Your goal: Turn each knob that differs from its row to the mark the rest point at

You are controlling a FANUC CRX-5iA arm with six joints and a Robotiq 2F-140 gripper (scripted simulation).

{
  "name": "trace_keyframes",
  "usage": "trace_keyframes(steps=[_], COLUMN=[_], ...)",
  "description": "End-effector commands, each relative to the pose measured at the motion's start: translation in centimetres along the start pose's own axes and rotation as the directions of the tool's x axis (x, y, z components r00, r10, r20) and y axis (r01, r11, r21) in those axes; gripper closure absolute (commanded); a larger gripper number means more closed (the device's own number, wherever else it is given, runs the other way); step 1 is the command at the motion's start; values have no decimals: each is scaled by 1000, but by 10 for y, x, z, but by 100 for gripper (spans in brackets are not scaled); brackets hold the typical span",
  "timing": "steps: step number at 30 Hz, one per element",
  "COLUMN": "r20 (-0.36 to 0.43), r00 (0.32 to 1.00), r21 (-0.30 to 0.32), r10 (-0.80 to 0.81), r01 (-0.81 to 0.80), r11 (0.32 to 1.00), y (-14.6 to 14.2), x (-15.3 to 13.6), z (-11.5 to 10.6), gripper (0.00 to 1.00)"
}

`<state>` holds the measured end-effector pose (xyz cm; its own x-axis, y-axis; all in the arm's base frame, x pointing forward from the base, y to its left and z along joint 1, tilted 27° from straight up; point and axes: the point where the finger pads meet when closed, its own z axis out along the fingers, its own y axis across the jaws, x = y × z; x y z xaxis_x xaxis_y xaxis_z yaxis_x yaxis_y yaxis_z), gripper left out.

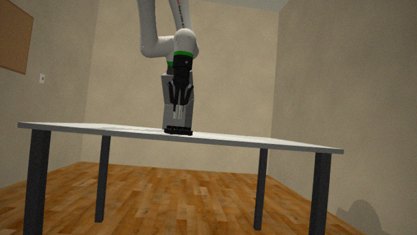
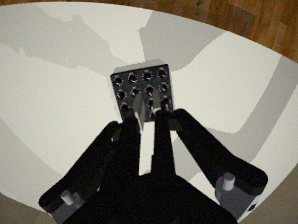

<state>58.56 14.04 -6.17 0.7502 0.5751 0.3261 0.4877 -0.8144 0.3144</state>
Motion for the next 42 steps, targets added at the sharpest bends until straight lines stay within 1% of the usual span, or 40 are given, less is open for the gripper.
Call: trace_keyframes(steps=[1,12,23,42], r20=[-1,-1,-1,-1], r00=[1000,1000,1000,1000], r21=[-1,-1,-1,-1], r10=[0,0,0,0], r01=[0,0,0,0], r11=[1000,1000,1000,1000], y=[0,0,0,0], x=[0,1,1,1], z=[4,17,25,28], gripper=[88,88,88,88])
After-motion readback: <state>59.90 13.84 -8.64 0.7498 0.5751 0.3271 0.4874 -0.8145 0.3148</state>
